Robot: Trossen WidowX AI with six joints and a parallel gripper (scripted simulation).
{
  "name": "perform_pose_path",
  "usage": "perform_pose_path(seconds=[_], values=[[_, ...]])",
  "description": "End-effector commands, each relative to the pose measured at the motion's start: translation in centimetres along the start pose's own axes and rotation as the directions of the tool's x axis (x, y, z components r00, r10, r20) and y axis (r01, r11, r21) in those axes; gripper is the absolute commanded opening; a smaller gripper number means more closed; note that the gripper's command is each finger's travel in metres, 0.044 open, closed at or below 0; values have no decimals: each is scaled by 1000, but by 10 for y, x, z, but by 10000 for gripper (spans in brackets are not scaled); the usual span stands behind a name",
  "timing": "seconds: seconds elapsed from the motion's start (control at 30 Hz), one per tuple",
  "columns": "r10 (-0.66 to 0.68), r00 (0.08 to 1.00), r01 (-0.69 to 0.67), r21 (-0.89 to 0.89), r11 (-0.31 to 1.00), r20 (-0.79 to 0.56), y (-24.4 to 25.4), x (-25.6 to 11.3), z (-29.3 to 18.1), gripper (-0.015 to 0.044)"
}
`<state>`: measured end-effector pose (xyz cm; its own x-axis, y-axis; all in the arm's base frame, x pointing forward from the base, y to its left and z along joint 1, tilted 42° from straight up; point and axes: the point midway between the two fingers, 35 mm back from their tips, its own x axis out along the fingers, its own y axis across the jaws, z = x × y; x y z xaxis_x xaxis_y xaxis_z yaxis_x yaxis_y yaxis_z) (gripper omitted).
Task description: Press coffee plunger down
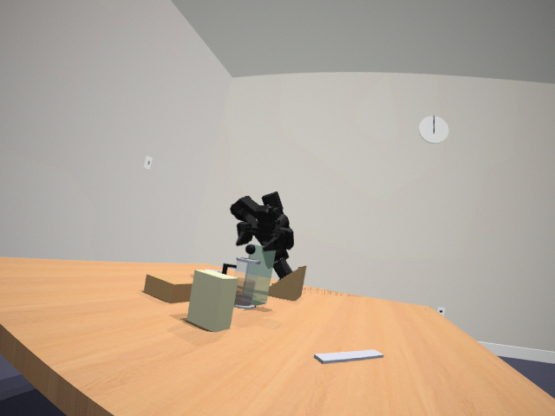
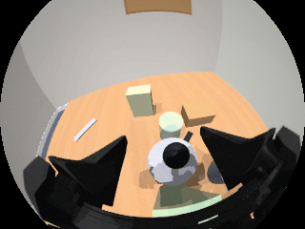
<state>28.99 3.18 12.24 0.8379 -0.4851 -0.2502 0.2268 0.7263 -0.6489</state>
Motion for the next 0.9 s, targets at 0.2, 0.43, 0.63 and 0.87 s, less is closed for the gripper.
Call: perform_pose_path(seconds=[0.2, 0.43, 0.63, 0.87], values=[[-3, 1000, 3, 4, 1000, 5, -9, -51, 54, 440], [-4, 1000, 4, 3, 1000, 6, -9, -52, 55, 440], [-4, 1000, 4, 3, 1000, 6, -9, -52, 55, 440], [-4, 1000, 4, 3, 1000, 6, -9, -52, 55, 440]])
